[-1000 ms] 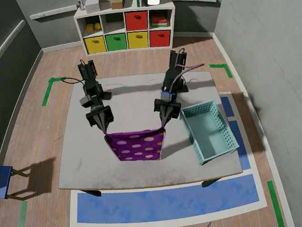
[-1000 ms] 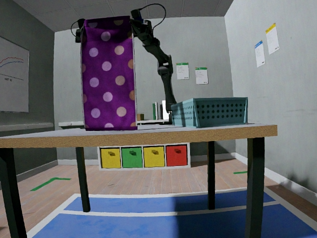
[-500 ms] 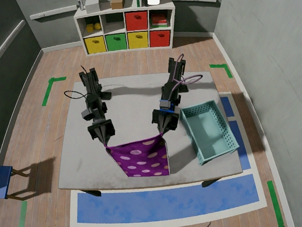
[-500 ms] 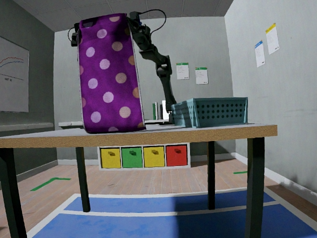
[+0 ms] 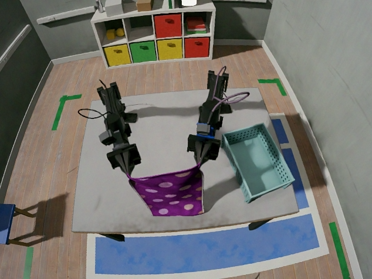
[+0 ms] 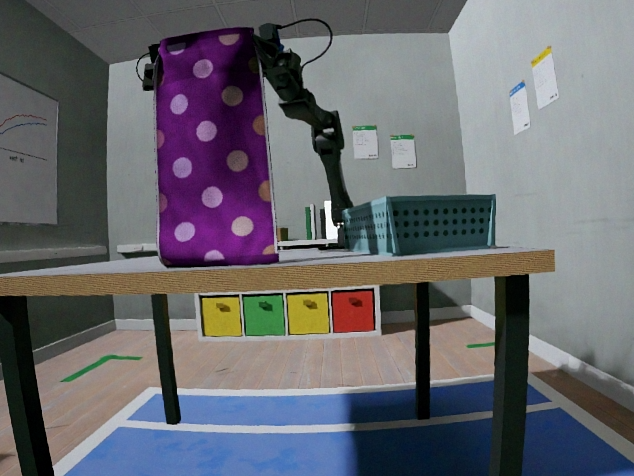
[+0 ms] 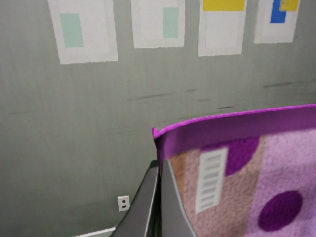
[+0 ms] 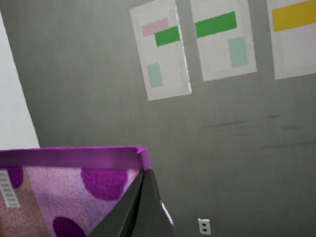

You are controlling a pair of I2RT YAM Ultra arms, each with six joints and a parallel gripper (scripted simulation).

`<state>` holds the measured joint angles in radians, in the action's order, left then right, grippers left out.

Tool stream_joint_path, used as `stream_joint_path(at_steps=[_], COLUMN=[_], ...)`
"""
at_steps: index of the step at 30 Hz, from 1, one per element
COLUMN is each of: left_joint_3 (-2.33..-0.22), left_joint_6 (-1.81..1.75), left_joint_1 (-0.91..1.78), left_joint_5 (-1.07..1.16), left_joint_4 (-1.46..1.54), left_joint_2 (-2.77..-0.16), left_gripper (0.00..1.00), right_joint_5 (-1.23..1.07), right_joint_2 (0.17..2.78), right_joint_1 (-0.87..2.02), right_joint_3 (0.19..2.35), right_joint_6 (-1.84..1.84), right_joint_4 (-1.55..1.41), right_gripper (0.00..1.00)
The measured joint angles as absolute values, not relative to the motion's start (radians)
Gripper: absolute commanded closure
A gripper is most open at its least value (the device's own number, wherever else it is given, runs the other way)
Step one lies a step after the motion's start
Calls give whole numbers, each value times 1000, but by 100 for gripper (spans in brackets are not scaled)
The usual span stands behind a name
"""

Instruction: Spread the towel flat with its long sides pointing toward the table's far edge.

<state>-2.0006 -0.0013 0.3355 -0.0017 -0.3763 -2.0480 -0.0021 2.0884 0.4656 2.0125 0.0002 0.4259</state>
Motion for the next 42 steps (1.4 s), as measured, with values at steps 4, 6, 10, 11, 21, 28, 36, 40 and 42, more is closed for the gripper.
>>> stream_joint_path(at_steps=[4,6,10,11,21,28,36,40,42], left_joint_3=[-1977,-1965,-1946,-1942,-1938,-1938,-1938,-1938,-1938], left_joint_6=[-1,-1,-1,-1,-1,-1,-1,-1,-1], left_joint_1=[336,336,336,336,336,336,336,336,336], left_joint_5=[-2,-2,-2,-2,-2,-2,-2,-2,-2], left_joint_4=[-356,-344,-320,-315,-294,-294,-294,-294,-294], left_joint_2=[-2034,-2028,-2020,-2019,-2017,-2017,-2017,-2017,-2017], left_gripper=[100,100,100,100,100,100,100,100,100], right_joint_5=[-2,-2,-2,-2,-2,-2,-2,-2,-2], right_joint_2=[2075,2069,2062,2060,2053,2051,2051,2051,2051], right_joint_1=[466,466,466,466,466,466,466,466,466], right_joint_3=[1987,1972,1955,1950,1945,1945,1945,1945,1945], right_joint_6=[0,0,0,0,0,0,0,0,0], right_joint_4=[406,393,368,363,348,348,348,348,348], right_gripper=[100,100,100,100,100,100,100,100,100])
